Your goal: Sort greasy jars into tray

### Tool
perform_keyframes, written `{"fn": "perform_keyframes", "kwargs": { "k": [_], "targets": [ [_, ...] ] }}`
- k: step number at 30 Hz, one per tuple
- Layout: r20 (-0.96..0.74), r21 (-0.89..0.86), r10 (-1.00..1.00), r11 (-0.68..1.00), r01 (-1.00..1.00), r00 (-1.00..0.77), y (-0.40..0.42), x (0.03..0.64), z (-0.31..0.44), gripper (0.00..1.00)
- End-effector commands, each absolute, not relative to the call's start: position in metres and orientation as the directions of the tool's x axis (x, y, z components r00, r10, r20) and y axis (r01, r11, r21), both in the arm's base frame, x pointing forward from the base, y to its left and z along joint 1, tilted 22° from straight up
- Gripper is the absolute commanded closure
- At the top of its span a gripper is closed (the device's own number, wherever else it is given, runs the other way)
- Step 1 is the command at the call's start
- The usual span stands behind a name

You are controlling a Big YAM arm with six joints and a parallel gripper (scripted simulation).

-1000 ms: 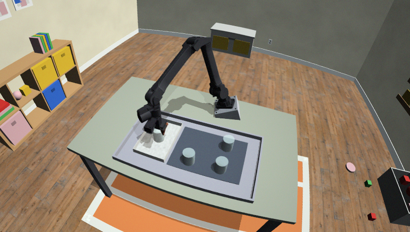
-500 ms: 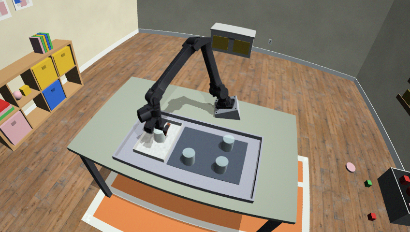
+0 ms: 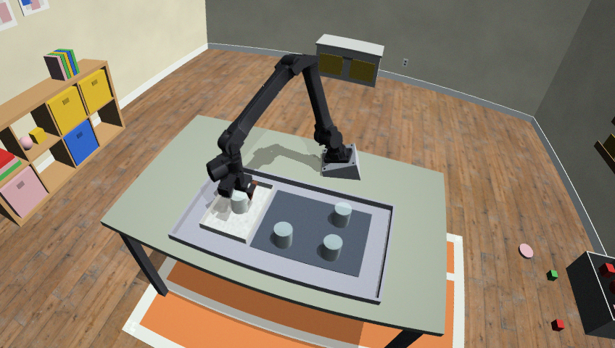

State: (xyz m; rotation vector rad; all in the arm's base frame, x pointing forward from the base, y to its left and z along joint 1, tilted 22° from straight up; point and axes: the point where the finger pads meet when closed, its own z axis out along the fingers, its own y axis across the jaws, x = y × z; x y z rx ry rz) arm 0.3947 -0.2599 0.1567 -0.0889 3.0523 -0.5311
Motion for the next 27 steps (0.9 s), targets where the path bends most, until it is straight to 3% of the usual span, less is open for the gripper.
{"fn": "perform_keyframes", "kwargs": {
  "k": [1, 27],
  "targets": [
    [-0.083, -0.366, -0.071, 0.930, -0.036, -0.994, -0.255, 0.406, 0.197, 0.00],
    [-0.083, -0.366, -0.071, 0.930, -0.036, -0.994, -0.240, 0.402, 0.237, 0.00]
  ]
}}
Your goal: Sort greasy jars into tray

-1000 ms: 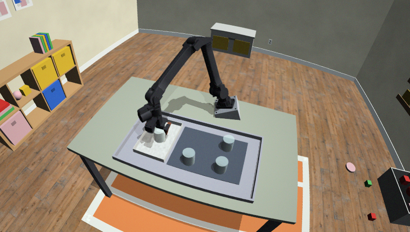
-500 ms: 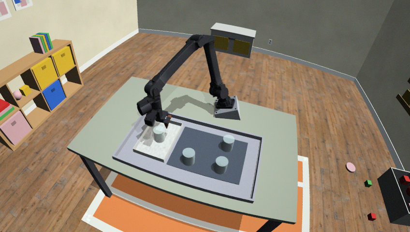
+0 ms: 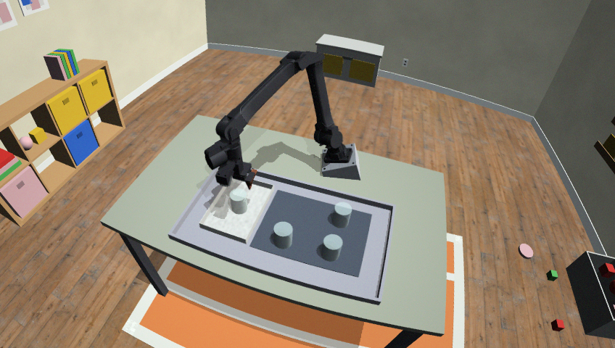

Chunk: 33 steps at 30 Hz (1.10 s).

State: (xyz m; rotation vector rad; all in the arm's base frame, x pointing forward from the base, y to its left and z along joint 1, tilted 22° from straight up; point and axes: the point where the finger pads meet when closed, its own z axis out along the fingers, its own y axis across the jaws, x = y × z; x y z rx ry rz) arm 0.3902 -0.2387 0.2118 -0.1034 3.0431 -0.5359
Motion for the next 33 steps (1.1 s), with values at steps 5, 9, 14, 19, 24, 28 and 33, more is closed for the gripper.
{"fn": "perform_keyframes", "kwargs": {
  "k": [5, 9, 14, 19, 24, 28, 33],
  "targets": [
    [-0.083, -0.366, -0.071, 0.930, -0.036, -0.994, -0.240, 0.402, 0.237, 0.00],
    [-0.083, -0.366, -0.071, 0.930, -0.036, -0.994, -0.240, 0.402, 0.237, 0.00],
    [-0.083, -0.366, -0.071, 0.930, -0.036, -0.994, -0.240, 0.402, 0.237, 0.00],
    [-0.083, -0.366, -0.071, 0.930, -0.036, -0.994, -0.240, 0.402, 0.237, 0.00],
    [-0.083, -0.366, -0.071, 0.930, -0.036, -0.994, -0.238, 0.407, 0.249, 0.00],
    [-0.083, -0.366, -0.071, 0.930, -0.036, -0.994, -0.238, 0.407, 0.249, 0.00],
    [-0.083, -0.366, -0.071, 0.930, -0.036, -0.994, -0.238, 0.407, 0.249, 0.00]
  ]
}}
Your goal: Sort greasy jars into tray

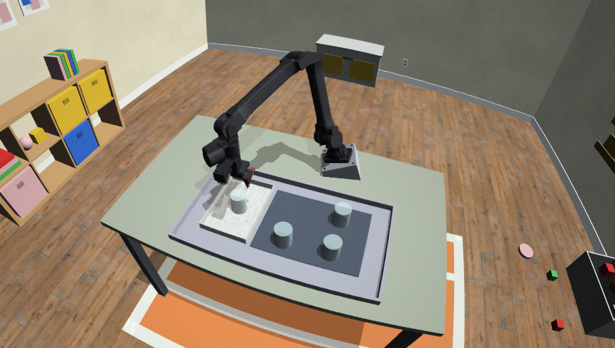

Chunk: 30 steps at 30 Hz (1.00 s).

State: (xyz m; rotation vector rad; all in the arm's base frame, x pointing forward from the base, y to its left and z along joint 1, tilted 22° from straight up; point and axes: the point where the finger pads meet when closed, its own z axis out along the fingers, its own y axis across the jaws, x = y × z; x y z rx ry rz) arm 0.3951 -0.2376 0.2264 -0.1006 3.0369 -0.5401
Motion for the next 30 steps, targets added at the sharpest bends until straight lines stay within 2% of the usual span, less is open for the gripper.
{"fn": "perform_keyframes", "kwargs": {
  "k": [1, 14, 30],
  "targets": [
    [-0.083, -0.366, -0.071, 0.930, -0.036, -0.994, -0.238, 0.407, 0.249, 0.00],
    [-0.083, -0.366, -0.071, 0.930, -0.036, -0.994, -0.238, 0.407, 0.249, 0.00],
    [-0.083, -0.366, -0.071, 0.930, -0.036, -0.994, -0.131, 0.449, 0.212, 0.00]
  ]
}}
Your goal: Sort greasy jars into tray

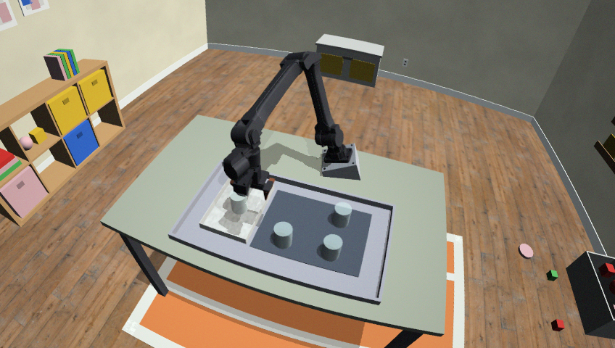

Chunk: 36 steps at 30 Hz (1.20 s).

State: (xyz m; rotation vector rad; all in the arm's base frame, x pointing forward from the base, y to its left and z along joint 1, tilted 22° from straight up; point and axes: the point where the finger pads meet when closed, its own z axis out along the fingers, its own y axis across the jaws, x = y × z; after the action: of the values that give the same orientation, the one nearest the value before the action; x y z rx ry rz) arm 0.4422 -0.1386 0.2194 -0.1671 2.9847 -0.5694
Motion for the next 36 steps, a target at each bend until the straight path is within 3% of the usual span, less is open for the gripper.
{"fn": "perform_keyframes", "kwargs": {
  "k": [1, 16, 36],
  "targets": [
    [-0.083, -0.366, -0.071, 0.930, -0.036, -0.994, -0.131, 0.449, 0.212, 0.00],
    [-0.083, -0.366, -0.071, 0.930, -0.036, -0.994, -0.024, 0.491, 0.175, 0.00],
    [-0.083, -0.366, -0.071, 0.930, -0.036, -0.994, -0.039, 0.493, 0.125, 0.00]
  ]
}}
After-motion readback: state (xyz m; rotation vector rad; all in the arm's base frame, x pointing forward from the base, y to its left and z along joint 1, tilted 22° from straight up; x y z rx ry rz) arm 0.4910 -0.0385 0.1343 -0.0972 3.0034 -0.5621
